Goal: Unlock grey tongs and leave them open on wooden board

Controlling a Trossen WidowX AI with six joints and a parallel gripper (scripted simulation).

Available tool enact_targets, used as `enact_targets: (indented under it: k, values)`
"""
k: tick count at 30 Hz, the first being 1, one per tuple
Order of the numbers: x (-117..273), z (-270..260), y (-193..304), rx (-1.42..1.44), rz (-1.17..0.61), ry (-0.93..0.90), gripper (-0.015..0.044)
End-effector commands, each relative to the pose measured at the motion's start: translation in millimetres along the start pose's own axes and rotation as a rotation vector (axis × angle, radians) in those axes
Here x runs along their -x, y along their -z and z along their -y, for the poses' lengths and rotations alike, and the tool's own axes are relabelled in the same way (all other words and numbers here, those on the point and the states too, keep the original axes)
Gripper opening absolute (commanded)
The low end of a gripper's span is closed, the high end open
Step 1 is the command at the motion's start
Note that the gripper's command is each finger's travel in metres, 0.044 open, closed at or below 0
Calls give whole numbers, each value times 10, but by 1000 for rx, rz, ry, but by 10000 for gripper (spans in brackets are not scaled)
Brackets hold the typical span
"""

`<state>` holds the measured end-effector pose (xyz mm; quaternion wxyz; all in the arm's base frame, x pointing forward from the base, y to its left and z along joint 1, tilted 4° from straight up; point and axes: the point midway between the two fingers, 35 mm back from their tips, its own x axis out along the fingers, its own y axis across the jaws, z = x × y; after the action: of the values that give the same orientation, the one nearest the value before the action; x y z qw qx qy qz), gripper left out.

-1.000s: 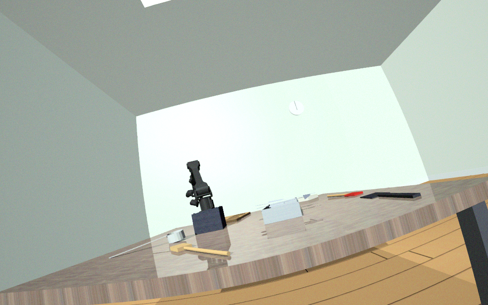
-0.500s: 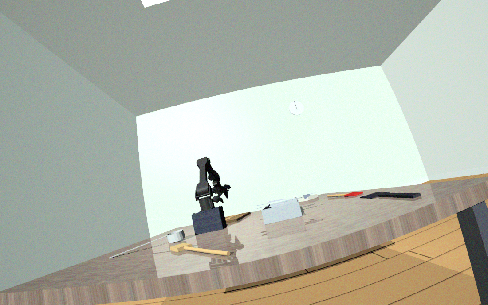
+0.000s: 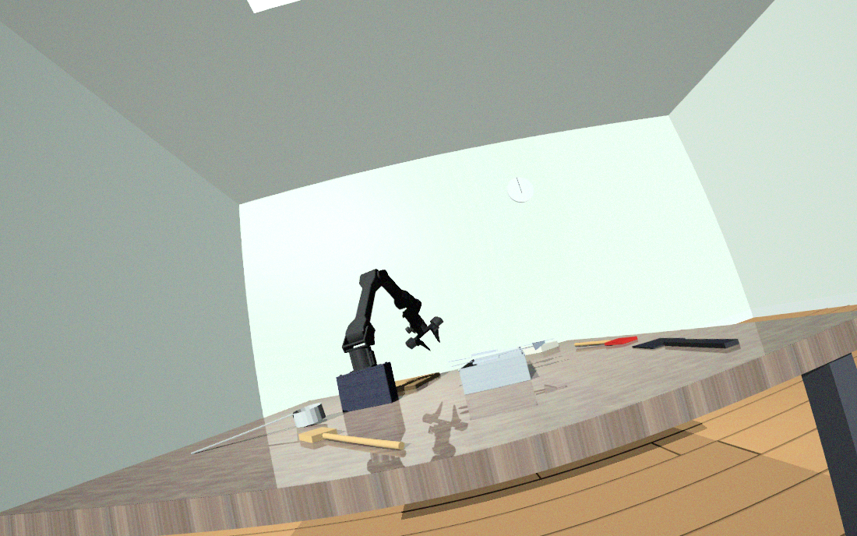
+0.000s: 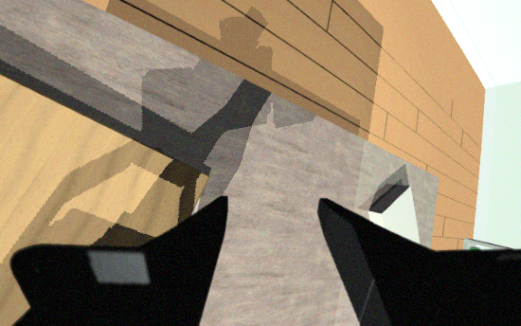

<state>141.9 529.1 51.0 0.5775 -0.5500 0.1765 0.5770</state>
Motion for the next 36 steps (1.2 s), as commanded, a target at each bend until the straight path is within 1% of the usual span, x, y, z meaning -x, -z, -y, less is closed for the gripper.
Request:
enact_targets:
  k: [1,5,10,17,24,31,33,36]
  values:
    - [-39,403,551,-150,-110,35,260]
    - [-66,756,1215,-309,-239,70,260]
    - [11,1094,2087,-527,-392,115,260]
    - [285,1298,3295,-816,-605,178,260]
    - [706,1241,4486,-1135,-831,247,260]
    - [1263,918,5528,-1436,-1064,315,260]
    - [1373,836,5691,-1488,-1108,328,260]
    - [1387,825,5712,-1494,-1113,330,260]
